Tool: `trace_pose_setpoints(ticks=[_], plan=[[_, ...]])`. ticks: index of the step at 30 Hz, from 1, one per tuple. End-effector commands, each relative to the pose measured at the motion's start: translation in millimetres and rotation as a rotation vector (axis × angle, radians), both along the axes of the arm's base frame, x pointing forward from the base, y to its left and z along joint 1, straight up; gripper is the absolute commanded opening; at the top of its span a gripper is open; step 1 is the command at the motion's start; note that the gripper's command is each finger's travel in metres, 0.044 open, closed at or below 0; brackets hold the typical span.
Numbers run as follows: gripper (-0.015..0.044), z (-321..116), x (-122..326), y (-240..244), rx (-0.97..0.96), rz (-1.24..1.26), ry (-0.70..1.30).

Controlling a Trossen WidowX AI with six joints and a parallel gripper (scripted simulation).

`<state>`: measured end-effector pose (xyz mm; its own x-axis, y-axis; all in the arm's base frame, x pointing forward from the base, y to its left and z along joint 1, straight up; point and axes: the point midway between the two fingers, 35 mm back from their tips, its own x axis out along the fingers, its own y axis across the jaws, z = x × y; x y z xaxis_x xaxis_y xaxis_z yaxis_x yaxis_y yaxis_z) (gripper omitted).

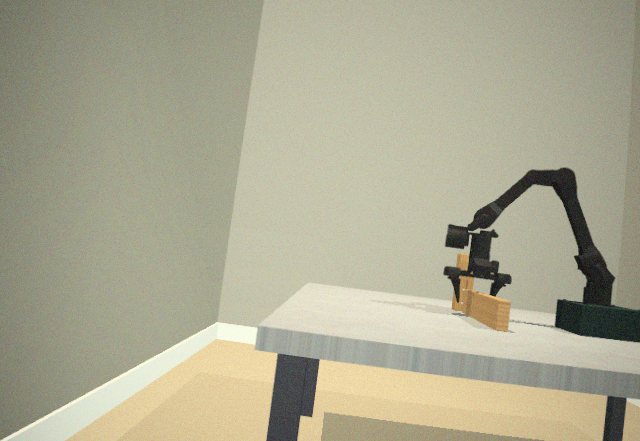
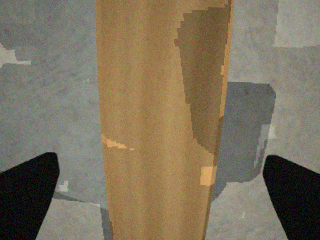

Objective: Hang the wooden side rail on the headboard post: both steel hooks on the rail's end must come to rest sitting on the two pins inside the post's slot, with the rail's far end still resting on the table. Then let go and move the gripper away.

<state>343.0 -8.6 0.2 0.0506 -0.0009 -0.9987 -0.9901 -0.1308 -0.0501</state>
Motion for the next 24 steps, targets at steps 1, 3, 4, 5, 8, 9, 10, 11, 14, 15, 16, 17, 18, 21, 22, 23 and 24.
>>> trace_pose_setpoints(ticks=[1, 3, 4, 5, 8, 9, 10, 11, 14, 15, 16, 17, 18, 21, 22, 23, 24], plan=[[0.0440, -11.2, -2.5, 0.7, 0.004, 0.005, 0.011], [0.0440, -13.4, -2.7, 0.7, 0.004, 0.005, 0.012], [0.0440, -13.6, -2.7, 0.7, 0.004, 0.005, 0.012], [0.0440, -13.6, -2.7, 0.7, 0.004, 0.005, 0.012], [0.0440, -13.6, -2.7, 0.7, 0.004, 0.005, 0.012], [0.0414, -13.6, -2.7, 0.7, 0.004, 0.005, 0.012], [0.0387, -13.6, -2.7, 0.7, 0.004, 0.005, 0.012], [0.0361, -13.6, -2.7, 0.7, 0.004, 0.005, 0.012], [0.0282, -13.6, -2.7, 0.7, 0.004, 0.005, 0.012], [0.0256, -13.6, -2.7, 0.7, 0.004, 0.005, 0.012], [0.0230, -13.6, -2.7, 0.7, 0.004, 0.005, 0.012], [0.0204, -13.6, -2.7, 0.7, 0.004, 0.005, 0.012], [0.0177, -13.6, -2.7, 0.7, 0.004, 0.005, 0.012], [0.0099, -13.6, -2.7, 0.7, 0.004, 0.005, 0.012], [0.0092, -13.6, -2.7, 0.7, 0.004, 0.005, 0.012], [0.0085, -13.6, -2.7, 0.7, 0.004, 0.005, 0.012], [0.0079, -13.6, -2.7, 0.7, 0.004, 0.005, 0.012]])
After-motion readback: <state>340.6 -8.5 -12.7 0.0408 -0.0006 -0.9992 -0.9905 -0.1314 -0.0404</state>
